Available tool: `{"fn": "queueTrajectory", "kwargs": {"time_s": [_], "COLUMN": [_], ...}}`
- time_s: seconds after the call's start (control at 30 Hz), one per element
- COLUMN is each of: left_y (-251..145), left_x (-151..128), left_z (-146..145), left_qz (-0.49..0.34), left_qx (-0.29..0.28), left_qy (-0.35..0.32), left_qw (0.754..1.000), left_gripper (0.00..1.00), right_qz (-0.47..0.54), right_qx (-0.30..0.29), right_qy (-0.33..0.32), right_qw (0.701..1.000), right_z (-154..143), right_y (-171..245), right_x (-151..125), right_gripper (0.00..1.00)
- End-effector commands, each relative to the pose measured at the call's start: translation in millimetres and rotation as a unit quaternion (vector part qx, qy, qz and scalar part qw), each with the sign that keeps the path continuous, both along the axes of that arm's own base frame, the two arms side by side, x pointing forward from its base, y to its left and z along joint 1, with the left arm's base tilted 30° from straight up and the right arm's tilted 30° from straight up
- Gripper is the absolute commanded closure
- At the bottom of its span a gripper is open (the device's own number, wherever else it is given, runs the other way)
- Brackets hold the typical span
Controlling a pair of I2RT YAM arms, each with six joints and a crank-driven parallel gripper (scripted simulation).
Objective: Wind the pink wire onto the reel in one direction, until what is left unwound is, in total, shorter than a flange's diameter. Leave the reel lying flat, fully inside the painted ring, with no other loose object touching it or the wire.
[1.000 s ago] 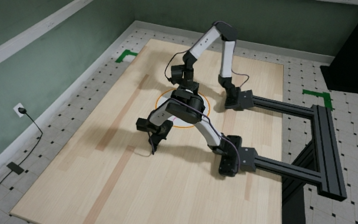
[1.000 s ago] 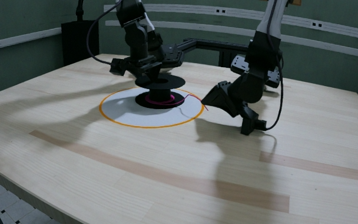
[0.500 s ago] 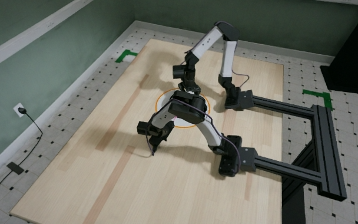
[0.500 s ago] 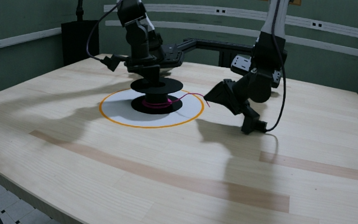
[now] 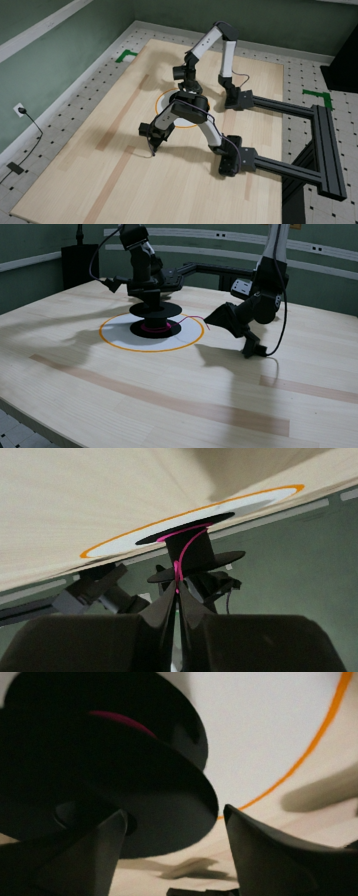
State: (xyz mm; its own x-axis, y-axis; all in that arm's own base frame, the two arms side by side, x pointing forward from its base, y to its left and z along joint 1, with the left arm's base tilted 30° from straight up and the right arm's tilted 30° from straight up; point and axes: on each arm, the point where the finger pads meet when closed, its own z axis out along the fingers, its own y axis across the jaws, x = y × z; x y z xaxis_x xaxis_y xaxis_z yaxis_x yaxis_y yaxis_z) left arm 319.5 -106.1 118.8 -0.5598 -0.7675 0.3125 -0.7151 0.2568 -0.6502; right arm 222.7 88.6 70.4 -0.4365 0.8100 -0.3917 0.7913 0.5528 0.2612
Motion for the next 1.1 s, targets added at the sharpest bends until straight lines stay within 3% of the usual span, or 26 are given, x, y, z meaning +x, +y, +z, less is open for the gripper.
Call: {"fn": "queueTrajectory", "kwargs": {"time_s": [0.0, 0.1, 0.37, 0.53, 0.67, 0.73, 0.77, 1.07], "left_y": [13, 14, 15, 16, 16, 16, 16, 17], "left_x": [-1, -2, -4, -4, -4, -4, -4, -4], "left_z": [-53, -53, -54, -54, -54, -54, -54, -53], "left_qz": [0.029, 0.028, 0.026, 0.024, 0.023, 0.023, 0.023, 0.022], "left_qx": [-0.006, -0.005, -0.004, -0.003, -0.003, -0.003, -0.003, -0.002], "left_qy": [0.066, 0.065, 0.063, 0.062, 0.061, 0.061, 0.061, 0.061], "left_qw": [0.997, 0.997, 0.998, 0.998, 0.998, 0.998, 0.998, 0.998], "left_gripper": [1.00, 1.00, 1.00, 1.00, 1.00, 1.00, 1.00, 1.00], "right_qz": [-0.010, -0.010, 0.007, 0.133, 0.271, 0.271, 0.332, 0.529], "right_qx": [0.002, 0.002, -0.007, -0.071, -0.143, -0.143, -0.174, -0.281], "right_qy": [-0.018, -0.018, -0.014, 0.015, 0.050, 0.050, 0.063, 0.113], "right_qw": [1.000, 1.000, 1.000, 0.988, 0.951, 0.951, 0.925, 0.793], "right_z": [35, 57, 52, 56, 63, 63, 64, 82], "right_y": [6, 8, 5, 3, 1, 1, 0, 0], "right_x": [-4, -12, -14, 8, 24, 24, 26, 61], "right_gripper": [0.15, 0.15, 0.15, 0.15, 0.15, 0.15, 0.15, 0.15]}}
